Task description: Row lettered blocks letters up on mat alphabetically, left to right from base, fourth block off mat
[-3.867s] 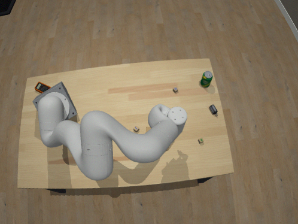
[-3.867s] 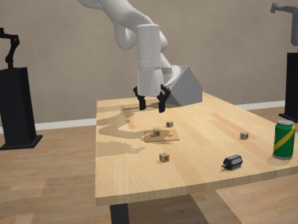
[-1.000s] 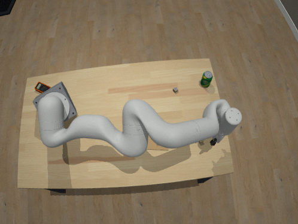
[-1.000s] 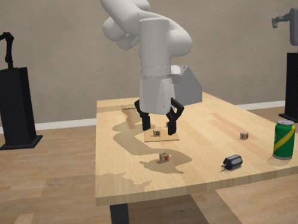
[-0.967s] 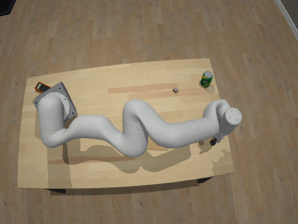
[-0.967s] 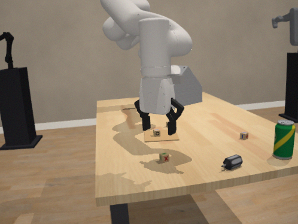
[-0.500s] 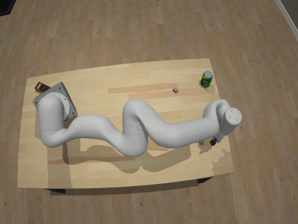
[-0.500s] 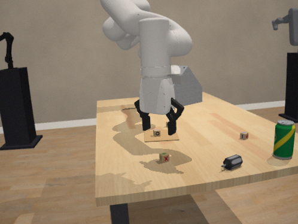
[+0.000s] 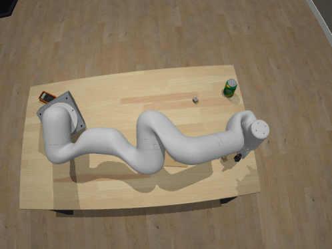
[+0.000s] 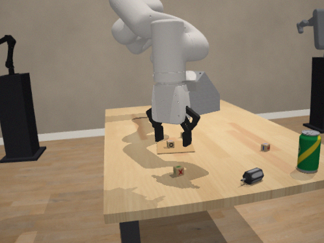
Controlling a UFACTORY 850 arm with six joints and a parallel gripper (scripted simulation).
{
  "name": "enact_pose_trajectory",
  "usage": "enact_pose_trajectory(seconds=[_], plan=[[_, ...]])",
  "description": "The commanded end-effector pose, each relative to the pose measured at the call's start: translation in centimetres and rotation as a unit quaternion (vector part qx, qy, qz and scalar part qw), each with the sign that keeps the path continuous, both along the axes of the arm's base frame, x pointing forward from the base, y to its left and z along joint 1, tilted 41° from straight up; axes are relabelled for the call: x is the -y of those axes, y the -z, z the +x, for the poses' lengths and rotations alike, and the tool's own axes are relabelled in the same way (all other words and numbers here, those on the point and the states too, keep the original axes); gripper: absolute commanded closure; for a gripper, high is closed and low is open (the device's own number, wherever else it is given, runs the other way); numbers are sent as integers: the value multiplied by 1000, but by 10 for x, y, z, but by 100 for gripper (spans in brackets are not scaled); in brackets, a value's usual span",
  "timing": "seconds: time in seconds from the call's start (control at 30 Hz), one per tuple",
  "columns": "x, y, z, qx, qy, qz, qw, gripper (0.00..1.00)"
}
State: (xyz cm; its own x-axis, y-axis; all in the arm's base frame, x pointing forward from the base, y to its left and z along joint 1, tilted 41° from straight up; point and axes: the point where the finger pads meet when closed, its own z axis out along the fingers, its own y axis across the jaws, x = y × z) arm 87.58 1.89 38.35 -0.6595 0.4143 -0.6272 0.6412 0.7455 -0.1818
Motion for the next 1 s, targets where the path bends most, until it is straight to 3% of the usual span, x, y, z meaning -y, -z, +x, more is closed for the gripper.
enact_pose_trajectory(seconds=[0.0,0.17,0.37,0.47,0.53,0.6,0.7,0.73,0.77,0.83,0.87,0.9,0.93,0.97], plan=[[-1,-2,0,1,0,0,1000,0],[1,0,-7,-8,-12,-12,1000,0],[5,9,-40,-42,-58,-52,996,0],[5,9,-40,-42,-58,-52,996,0],[8,16,-64,-63,-87,-74,991,0],[8,16,-64,-63,-87,-74,991,0],[11,26,-95,-86,-122,-95,984,0],[11,26,-95,-86,-122,-95,984,0],[13,32,-112,-99,-140,-105,980,0],[13,32,-112,-99,-140,-105,980,0],[14,39,-131,-112,-159,-114,974,0],[14,39,-131,-112,-159,-114,974,0],[16,46,-150,-124,-177,-123,969,0],[16,46,-150,-124,-177,-123,969,0]])
